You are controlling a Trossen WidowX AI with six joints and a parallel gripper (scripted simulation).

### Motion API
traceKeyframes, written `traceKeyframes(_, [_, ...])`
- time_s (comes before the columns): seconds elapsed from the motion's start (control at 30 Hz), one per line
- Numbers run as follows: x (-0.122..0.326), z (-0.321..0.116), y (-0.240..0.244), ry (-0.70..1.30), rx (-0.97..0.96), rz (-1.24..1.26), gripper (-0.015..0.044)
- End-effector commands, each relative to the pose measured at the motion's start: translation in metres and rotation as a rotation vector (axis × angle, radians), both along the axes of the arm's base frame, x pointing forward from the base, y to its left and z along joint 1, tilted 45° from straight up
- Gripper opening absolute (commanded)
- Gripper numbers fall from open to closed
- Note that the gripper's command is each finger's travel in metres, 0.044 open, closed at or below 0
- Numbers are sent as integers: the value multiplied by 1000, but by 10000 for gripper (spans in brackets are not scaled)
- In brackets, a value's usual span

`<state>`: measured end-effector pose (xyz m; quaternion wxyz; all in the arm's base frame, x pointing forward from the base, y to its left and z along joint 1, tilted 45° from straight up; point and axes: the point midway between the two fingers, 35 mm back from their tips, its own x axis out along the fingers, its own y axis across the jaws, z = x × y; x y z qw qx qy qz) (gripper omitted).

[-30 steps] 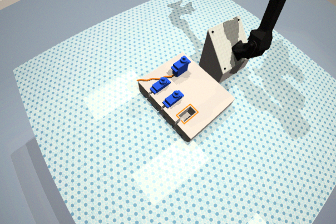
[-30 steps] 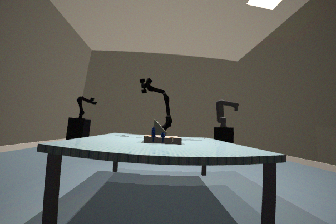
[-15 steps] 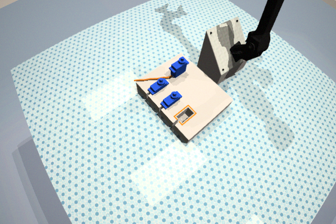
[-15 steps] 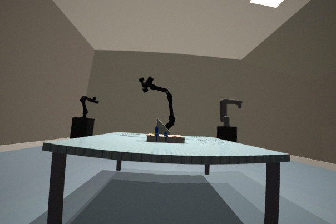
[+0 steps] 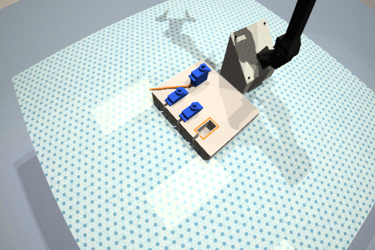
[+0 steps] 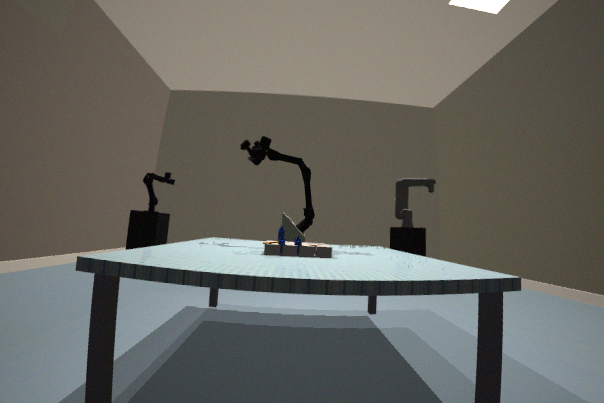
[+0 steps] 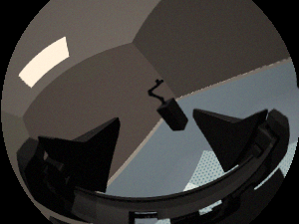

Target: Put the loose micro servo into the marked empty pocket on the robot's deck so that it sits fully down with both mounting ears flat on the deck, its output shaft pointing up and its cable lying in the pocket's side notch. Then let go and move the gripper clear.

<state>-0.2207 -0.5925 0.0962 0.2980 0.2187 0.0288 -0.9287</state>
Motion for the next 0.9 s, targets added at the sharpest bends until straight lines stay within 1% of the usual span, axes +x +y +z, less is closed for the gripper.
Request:
traceKeyframes(0.0, [27,-10,-1,-5,87,96,440])
traceKeyframes(0.43, [123,-52,7,-25,376,440,440])
traceKeyframes(0.87, [217,-88,42,-37,645,802,440])
